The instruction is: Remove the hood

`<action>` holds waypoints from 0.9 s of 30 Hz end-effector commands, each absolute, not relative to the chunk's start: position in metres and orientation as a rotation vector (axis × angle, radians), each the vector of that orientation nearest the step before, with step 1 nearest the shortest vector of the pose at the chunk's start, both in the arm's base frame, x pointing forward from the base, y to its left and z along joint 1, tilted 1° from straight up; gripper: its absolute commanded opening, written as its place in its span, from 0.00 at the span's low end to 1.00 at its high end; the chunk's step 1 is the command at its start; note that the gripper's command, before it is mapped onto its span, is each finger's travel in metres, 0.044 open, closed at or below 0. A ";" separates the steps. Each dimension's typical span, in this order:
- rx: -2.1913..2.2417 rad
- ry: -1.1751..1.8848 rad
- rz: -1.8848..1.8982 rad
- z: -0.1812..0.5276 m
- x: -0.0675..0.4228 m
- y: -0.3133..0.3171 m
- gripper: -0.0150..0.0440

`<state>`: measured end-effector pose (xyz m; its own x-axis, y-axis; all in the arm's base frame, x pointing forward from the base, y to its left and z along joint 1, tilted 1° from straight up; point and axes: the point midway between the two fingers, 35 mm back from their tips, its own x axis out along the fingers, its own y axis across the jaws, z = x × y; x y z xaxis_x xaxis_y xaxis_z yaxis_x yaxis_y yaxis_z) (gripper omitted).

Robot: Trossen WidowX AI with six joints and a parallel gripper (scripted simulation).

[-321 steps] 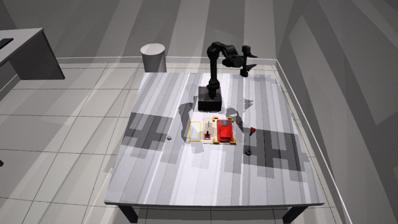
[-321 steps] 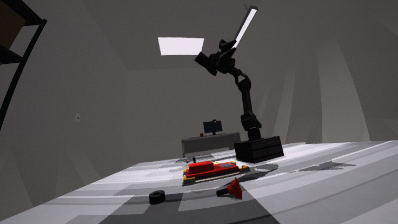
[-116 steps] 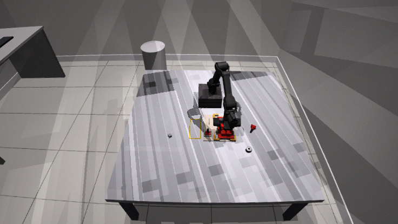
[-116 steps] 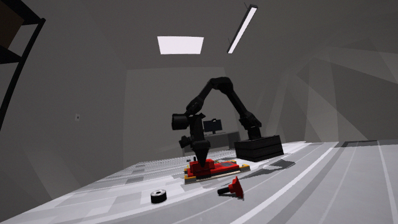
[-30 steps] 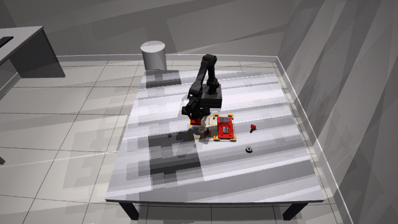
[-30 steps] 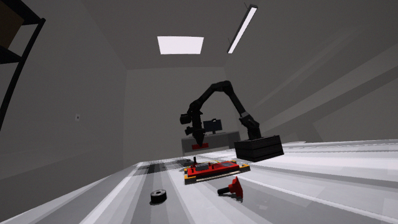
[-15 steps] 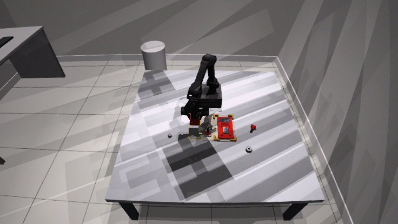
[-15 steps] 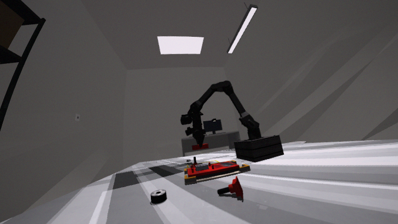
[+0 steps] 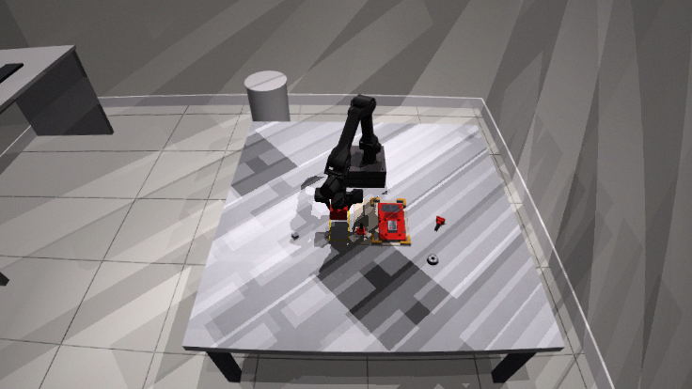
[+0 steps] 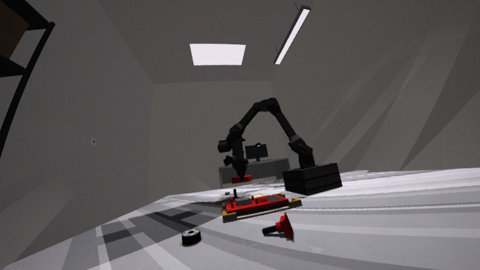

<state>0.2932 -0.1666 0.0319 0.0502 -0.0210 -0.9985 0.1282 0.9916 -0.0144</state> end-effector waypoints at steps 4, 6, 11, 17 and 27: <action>0.091 1.529 -0.104 0.021 0.292 -0.165 0.25; 0.091 1.529 -0.104 0.019 0.292 -0.165 0.25; 0.091 1.529 -0.104 0.015 0.292 -0.165 0.25; 0.091 1.529 -0.104 0.009 0.292 -0.166 0.25; 0.091 1.529 -0.104 0.000 0.292 -0.166 0.25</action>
<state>0.2945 -0.1674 0.0073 0.0502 -0.0210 -0.9985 0.1282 0.9916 -0.0144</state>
